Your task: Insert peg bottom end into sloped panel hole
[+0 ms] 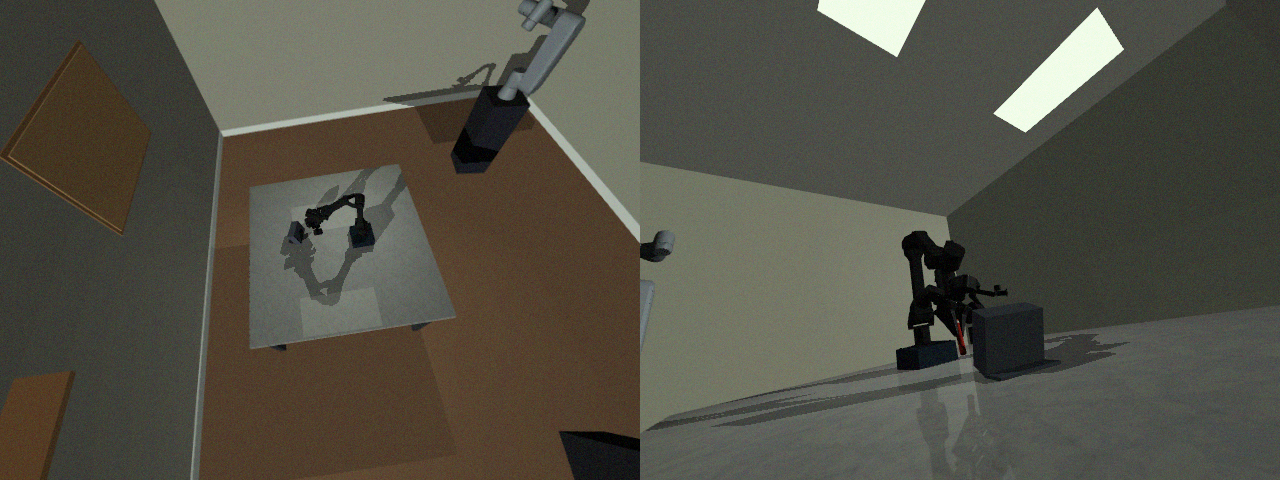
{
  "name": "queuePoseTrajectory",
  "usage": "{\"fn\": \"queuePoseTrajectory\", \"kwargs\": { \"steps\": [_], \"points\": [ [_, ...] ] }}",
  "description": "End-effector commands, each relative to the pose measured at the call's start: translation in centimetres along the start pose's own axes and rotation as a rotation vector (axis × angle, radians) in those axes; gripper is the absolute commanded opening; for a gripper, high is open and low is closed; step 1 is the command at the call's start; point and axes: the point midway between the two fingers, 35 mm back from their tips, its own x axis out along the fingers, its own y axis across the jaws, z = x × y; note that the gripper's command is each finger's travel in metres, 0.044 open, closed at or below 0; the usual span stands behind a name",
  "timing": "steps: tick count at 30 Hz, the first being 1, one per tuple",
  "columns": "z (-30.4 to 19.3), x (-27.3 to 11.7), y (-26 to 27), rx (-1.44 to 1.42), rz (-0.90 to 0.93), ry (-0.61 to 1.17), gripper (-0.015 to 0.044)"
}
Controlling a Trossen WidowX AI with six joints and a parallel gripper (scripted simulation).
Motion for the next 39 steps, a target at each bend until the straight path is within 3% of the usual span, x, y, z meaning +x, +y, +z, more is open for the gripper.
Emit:
{"fn": "queuePoseTrajectory", "kwargs": {
  "steps": [1,39],
  "points": [
    [0.2,0.0,0.2,0.014,-0.014,-0.021,0.0],
    [0.8,-0.2,2.4,0.141,-0.084,-0.196,0.0]
  ]
}}
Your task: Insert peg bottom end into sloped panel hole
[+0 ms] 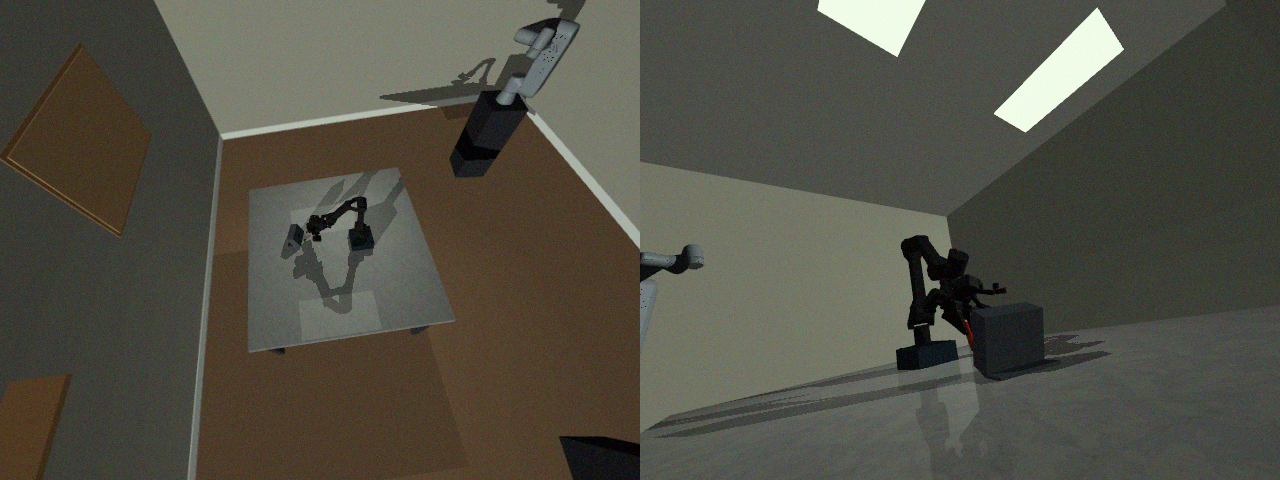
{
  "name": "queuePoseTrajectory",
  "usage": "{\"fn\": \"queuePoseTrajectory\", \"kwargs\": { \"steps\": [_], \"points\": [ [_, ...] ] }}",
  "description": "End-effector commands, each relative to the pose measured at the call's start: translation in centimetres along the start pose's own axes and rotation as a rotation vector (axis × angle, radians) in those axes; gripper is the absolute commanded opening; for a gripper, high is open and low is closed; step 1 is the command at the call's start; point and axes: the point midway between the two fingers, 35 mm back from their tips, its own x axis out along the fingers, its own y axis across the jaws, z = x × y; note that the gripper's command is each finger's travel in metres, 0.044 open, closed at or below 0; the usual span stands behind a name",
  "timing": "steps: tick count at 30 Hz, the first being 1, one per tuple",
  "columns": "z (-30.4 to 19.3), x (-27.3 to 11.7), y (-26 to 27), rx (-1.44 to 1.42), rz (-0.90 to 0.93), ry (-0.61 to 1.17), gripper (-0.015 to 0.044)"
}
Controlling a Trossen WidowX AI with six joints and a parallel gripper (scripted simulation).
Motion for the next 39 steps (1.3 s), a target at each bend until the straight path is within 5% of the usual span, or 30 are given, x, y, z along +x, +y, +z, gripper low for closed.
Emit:
{"fn": "queuePoseTrajectory", "kwargs": {
  "steps": [1,39],
  "points": [
    [0.1,-0.1,0.2,0.017,-0.009,-0.024,0.0],
    [0.1,-1.6,2.2,0.166,-0.039,-0.208,0.0]
  ]
}}
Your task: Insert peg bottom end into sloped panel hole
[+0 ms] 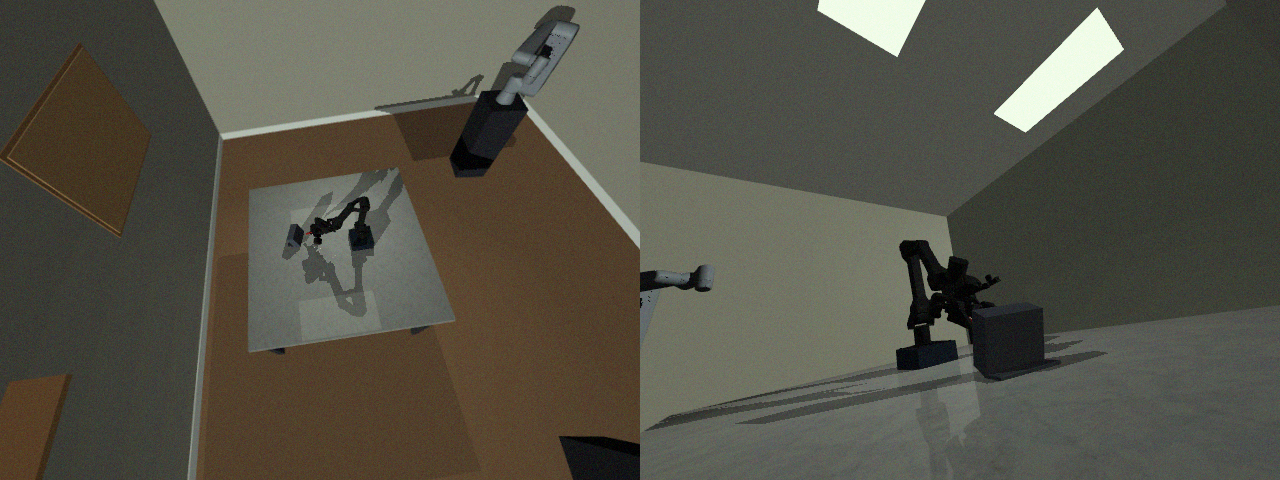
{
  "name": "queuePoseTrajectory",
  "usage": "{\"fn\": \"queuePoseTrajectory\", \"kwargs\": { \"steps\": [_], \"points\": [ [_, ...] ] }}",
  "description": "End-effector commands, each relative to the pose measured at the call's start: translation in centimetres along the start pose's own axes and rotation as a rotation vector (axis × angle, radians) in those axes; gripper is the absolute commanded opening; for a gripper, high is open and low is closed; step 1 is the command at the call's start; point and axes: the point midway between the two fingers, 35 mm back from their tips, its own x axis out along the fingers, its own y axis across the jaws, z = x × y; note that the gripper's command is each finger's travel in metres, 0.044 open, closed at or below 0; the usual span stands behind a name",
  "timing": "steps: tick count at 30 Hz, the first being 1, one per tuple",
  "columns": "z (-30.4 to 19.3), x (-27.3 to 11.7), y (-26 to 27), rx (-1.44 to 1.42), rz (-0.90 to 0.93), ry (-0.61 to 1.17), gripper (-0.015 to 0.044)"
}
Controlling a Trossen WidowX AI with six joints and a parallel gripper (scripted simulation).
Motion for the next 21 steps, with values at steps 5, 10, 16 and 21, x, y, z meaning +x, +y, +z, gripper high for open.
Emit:
{"fn": "queuePoseTrajectory", "kwargs": {
  "steps": [5,10,16,21],
  "points": [
    [0.1,-0.5,0.4,0.037,-0.004,-0.044,0.0],
    [0.0,-0.8,0.6,0.059,-0.005,-0.068,0.0],
    [0.0,-1.2,0.8,0.086,-0.005,-0.097,0.0],
    [-0.1,-1.5,1.0,0.108,-0.004,-0.121,0.0]
  ]
}}
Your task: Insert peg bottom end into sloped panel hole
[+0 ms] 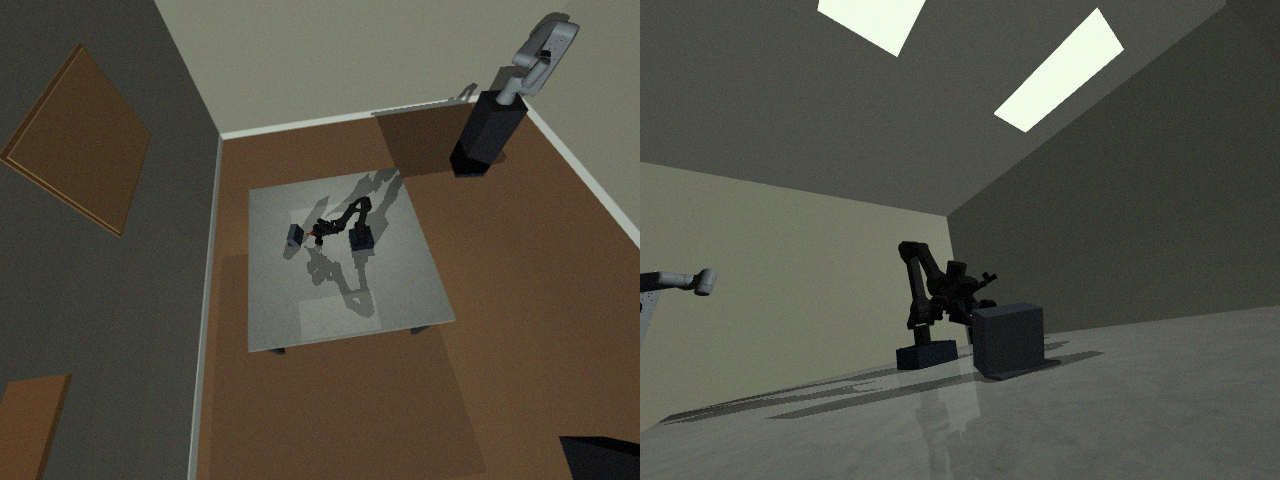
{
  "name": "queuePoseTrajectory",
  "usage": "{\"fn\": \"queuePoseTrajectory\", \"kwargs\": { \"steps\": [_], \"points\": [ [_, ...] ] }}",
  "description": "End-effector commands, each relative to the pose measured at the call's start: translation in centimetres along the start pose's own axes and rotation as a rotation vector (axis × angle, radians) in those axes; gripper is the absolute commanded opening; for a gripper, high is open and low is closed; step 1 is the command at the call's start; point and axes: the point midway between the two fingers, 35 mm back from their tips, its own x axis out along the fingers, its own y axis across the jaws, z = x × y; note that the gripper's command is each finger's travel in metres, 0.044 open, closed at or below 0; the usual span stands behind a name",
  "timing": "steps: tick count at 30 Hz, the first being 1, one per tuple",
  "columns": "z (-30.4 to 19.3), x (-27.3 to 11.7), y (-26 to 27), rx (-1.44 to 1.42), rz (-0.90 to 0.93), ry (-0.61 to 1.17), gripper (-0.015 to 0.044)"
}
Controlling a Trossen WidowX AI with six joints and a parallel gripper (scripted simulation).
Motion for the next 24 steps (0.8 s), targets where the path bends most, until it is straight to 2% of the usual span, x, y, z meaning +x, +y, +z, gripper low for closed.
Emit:
{"fn": "queuePoseTrajectory", "kwargs": {
  "steps": [1,24],
  "points": [
    [0.1,-0.3,0.2,0.022,0.0,-0.024,0.0],
    [0.0,-1.7,0.7,0.114,0.009,-0.116,0.0]
  ]
}}
